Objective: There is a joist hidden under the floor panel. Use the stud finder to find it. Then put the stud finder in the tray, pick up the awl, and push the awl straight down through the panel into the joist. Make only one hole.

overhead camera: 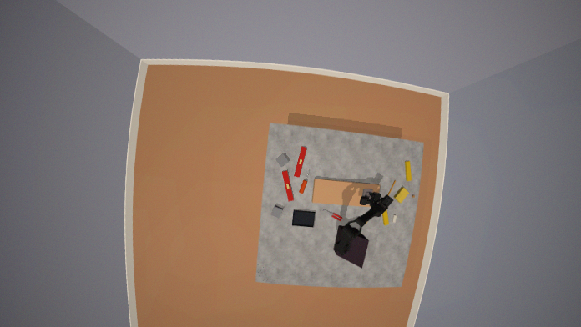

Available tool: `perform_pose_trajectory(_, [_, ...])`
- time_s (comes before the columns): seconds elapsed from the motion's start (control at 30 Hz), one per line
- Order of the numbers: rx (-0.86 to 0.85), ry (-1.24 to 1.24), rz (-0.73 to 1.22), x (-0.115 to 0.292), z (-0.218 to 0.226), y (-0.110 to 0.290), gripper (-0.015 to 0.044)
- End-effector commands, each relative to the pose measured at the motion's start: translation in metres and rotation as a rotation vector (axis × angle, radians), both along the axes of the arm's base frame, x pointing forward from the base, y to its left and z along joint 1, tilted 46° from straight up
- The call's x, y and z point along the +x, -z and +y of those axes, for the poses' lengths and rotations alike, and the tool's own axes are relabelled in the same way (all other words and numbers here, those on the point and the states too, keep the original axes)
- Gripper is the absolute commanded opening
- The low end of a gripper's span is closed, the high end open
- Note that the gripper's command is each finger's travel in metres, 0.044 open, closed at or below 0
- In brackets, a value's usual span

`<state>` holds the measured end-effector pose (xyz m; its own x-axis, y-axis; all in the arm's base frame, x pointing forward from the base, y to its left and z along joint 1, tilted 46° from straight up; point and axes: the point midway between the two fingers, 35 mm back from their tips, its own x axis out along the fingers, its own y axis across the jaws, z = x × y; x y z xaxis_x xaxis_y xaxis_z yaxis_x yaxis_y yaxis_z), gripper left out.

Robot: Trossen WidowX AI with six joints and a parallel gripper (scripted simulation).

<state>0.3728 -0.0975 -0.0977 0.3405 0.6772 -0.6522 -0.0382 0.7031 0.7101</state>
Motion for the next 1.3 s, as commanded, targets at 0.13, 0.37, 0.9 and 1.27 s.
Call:
perform_pose_trajectory(0.13, [-0.009,0.000,0.000,0.001,-0.021,0.020,0.0000])
perform_pose_trajectory(0.37, [-0.010,0.000,0.000,0.001,-0.032,0.030,0.0000])
perform_pose_trajectory(0.9, [-0.006,0.003,0.001,0.001,-0.036,0.022,0.0000])
perform_pose_trajectory(1.27, [-0.014,0.002,0.002,-0.001,-0.082,-0.018,0.0000])
